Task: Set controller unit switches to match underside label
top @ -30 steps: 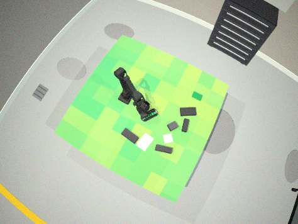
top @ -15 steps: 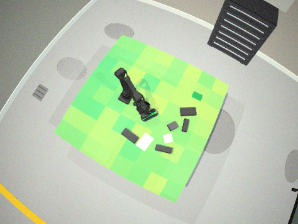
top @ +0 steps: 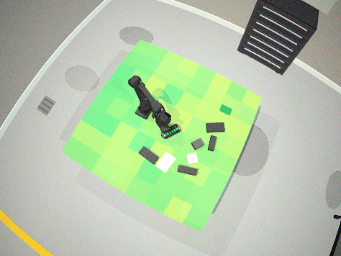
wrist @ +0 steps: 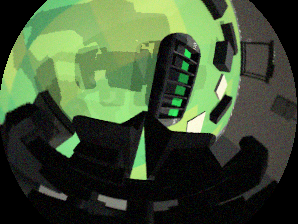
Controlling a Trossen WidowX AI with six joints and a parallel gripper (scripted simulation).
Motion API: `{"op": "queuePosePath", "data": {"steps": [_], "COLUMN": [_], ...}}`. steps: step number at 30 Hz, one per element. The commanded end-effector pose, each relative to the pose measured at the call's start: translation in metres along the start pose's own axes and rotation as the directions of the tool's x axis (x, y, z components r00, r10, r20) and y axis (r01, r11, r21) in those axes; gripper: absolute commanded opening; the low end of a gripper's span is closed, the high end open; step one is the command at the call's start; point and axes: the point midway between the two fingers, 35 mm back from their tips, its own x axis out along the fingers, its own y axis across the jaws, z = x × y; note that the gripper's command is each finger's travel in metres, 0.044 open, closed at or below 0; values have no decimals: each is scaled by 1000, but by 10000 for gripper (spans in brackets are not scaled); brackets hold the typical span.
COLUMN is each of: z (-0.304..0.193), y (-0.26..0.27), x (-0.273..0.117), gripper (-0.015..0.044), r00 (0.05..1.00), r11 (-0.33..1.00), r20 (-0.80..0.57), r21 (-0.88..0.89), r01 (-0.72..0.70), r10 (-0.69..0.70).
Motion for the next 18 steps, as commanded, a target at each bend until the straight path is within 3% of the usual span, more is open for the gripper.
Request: {"op": "queuePosePath", "data": {"steps": [1,5,10,18], "z": [0,3,12,28], "y": [1,-4,-19,-44], "x": [-11,-13,-18,-22], "gripper": [0,0,0,0], "r00": [1000,1000,998,987], "r11": [1000,999,940,611], "r20": [-4,4,13,17], "r21": [3,54,337,783], "r01": [1,-2,-56,-114], "r10": [-1,2,54,162]}}
